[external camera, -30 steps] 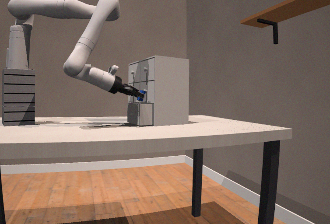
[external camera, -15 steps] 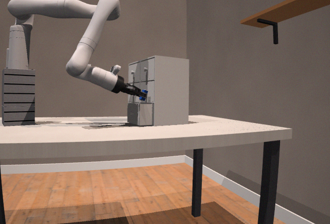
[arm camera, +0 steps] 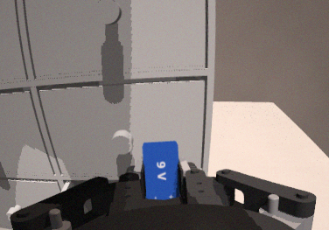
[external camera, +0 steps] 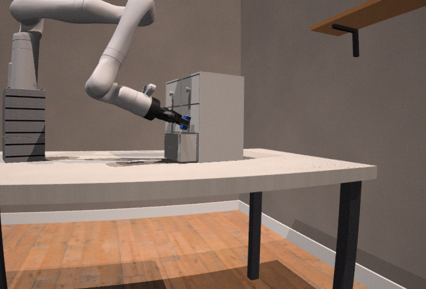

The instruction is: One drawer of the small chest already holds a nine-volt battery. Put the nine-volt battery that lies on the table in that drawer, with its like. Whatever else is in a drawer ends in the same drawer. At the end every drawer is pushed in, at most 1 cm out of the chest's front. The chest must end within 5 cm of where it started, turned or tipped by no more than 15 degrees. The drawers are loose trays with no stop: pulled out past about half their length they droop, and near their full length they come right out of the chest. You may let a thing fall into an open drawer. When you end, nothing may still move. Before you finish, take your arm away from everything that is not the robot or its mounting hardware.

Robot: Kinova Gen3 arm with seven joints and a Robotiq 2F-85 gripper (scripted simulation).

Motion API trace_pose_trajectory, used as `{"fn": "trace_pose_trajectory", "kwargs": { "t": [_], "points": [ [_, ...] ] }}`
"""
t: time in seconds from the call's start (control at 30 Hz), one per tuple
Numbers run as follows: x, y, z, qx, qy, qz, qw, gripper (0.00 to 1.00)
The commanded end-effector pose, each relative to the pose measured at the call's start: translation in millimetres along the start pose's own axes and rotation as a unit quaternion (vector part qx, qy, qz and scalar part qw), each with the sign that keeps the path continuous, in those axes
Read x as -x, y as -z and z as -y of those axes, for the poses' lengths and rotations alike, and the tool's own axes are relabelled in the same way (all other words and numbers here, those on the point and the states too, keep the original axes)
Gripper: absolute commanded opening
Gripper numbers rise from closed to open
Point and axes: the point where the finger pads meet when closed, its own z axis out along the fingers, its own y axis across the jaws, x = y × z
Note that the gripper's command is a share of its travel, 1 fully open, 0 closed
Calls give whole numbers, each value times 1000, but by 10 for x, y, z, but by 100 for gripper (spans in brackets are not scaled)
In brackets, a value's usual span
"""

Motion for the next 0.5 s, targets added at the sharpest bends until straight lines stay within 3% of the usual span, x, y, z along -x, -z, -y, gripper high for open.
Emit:
{"fn": "trace_pose_trajectory", "kwargs": {
  "t": [0.0, 0.23, 0.47],
  "points": [
    [-12, -2, -3, 0, 0, -1, 1000, 23],
    [-12, -2, -3, 0, 0, -1, 1000, 26],
    [-12, -2, -3, 0, 0, -1, 1000, 42]
  ]
}}
